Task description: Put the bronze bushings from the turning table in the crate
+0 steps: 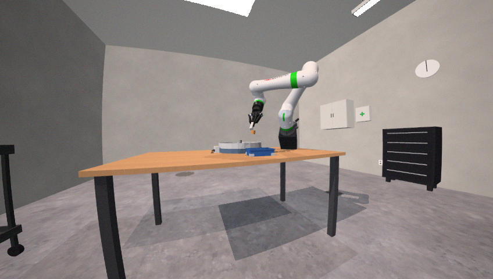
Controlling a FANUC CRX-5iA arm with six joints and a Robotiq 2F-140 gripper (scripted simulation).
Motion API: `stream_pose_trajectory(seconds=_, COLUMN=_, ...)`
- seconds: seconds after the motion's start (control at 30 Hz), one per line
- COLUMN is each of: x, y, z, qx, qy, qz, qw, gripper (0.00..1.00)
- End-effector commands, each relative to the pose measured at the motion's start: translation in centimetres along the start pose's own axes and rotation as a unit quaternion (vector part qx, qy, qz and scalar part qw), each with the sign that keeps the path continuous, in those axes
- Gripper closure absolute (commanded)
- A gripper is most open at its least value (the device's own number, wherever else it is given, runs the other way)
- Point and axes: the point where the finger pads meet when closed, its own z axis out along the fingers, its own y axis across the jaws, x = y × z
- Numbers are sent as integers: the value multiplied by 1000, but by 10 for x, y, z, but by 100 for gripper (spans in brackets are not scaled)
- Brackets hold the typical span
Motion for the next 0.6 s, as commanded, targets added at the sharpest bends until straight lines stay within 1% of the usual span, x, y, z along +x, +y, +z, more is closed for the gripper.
stream_pose_trajectory(seconds=0.0, x=0, y=0, z=0, qx=0, qy=0, qz=0, qw=1000, gripper=100)
stream_pose_trajectory(seconds=0.37, x=0, y=0, z=0, qx=0, qy=0, qz=0, qw=1000, gripper=100)
stream_pose_trajectory(seconds=0.57, x=3, y=0, z=4, qx=0, qy=0, qz=0, qw=1000, gripper=100)
